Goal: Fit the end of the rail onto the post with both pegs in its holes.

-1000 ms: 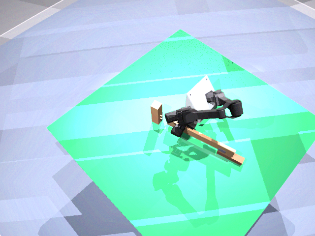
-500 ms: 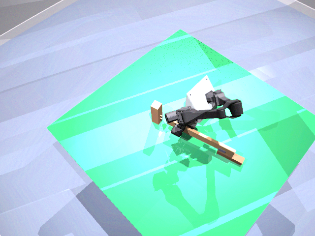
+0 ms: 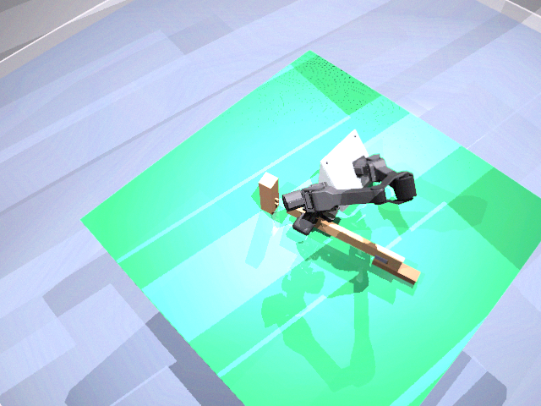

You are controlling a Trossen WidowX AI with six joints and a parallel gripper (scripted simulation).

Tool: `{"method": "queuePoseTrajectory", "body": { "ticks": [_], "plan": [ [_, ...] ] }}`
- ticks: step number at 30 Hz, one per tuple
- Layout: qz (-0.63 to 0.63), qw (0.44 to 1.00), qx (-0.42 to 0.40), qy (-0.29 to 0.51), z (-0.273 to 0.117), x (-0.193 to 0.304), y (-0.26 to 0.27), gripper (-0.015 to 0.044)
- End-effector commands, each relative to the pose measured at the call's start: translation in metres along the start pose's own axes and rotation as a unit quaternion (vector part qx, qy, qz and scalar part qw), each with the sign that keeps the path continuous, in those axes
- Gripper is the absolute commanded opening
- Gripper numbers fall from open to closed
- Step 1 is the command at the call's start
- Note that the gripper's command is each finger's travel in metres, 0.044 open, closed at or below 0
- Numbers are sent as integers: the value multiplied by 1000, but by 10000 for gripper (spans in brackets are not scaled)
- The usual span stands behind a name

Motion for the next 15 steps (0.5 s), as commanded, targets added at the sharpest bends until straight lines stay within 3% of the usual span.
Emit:
{"method": "queuePoseTrajectory", "body": {
  "ticks": [1, 15],
  "plan": [
    [-1, 1000, 2, 2, -2, 3, -1, 0],
    [-1, 1000, 2, 2, -3, 6, -2, 0]
  ]
}}
Point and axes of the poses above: the point midway between the two fingers, 35 mm back from their tips, its own z axis out along the fingers, its own y axis across the jaws, x = y × z, the point moved 5 cm from there along -z, back along the fingers, and after that the axes turned 14 degrees about z, right-handed, at the moved point
